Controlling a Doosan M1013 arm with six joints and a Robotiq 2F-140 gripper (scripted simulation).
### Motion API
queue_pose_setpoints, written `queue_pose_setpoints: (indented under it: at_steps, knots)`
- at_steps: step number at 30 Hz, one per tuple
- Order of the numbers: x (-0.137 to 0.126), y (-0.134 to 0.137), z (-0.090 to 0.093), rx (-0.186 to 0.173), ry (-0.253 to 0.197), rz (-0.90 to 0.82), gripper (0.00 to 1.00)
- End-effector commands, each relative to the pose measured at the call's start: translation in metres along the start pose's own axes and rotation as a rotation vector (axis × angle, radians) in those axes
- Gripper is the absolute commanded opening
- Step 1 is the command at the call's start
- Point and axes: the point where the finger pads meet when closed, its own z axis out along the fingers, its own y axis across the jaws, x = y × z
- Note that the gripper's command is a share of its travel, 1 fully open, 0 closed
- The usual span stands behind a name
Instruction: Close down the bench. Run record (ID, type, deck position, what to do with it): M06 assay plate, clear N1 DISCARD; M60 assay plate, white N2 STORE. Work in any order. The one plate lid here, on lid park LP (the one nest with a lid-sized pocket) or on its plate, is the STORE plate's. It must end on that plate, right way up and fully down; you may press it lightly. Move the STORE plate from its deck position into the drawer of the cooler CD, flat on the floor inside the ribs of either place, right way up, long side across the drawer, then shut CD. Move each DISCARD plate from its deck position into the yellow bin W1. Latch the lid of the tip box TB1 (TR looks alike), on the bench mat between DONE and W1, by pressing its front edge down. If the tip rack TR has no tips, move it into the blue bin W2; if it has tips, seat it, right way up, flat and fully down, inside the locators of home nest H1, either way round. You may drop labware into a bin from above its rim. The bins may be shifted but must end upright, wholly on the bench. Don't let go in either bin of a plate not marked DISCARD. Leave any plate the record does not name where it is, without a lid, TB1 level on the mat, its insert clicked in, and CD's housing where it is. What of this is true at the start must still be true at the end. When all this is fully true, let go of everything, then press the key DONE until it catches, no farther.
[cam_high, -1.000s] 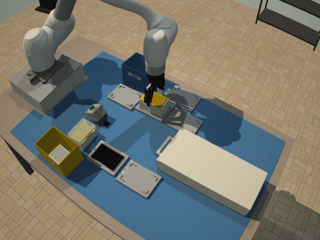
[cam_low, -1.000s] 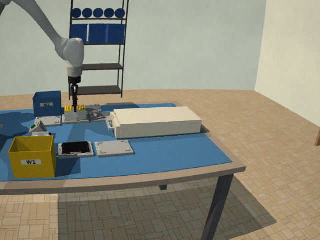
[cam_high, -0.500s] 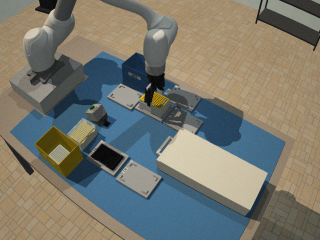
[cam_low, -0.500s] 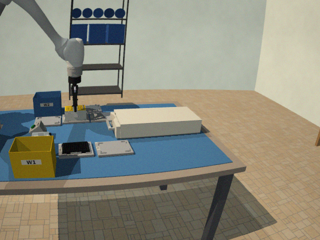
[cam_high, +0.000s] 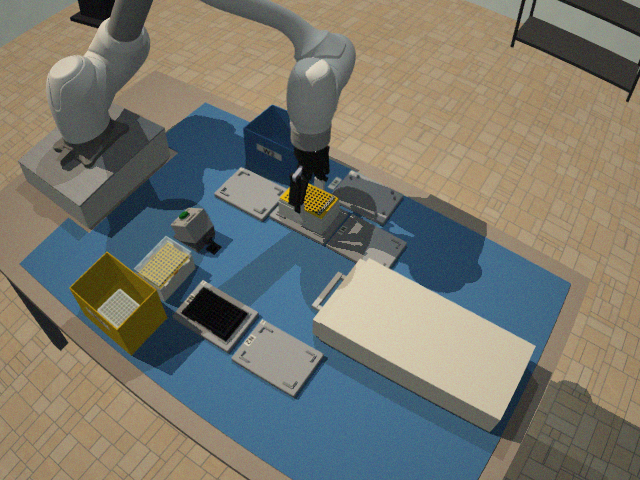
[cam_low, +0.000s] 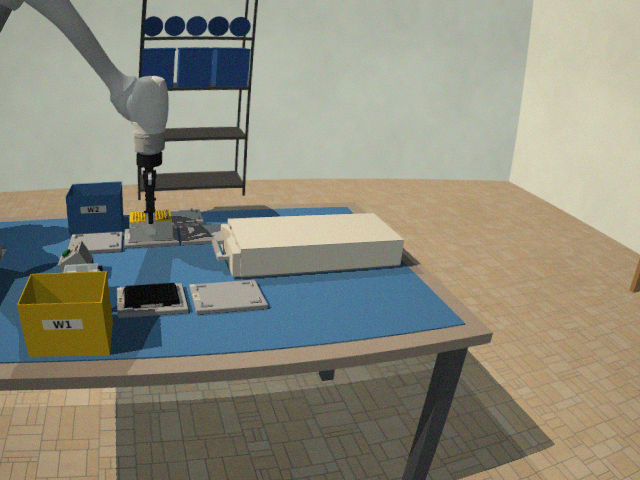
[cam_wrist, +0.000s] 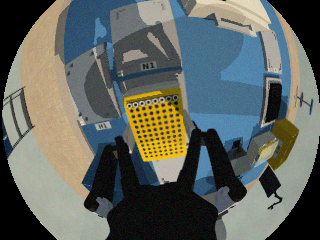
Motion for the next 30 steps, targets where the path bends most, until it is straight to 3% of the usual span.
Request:
queue_pose_setpoints:
  at_steps: [1, 30]
  knots:
    - [-0.0001, 0.0000, 0.0001, 0.000, 0.000, 0.000, 0.00]
    - [-0.0001, 0.0000, -0.0053, 0.000, 0.000, 0.000, 0.00]
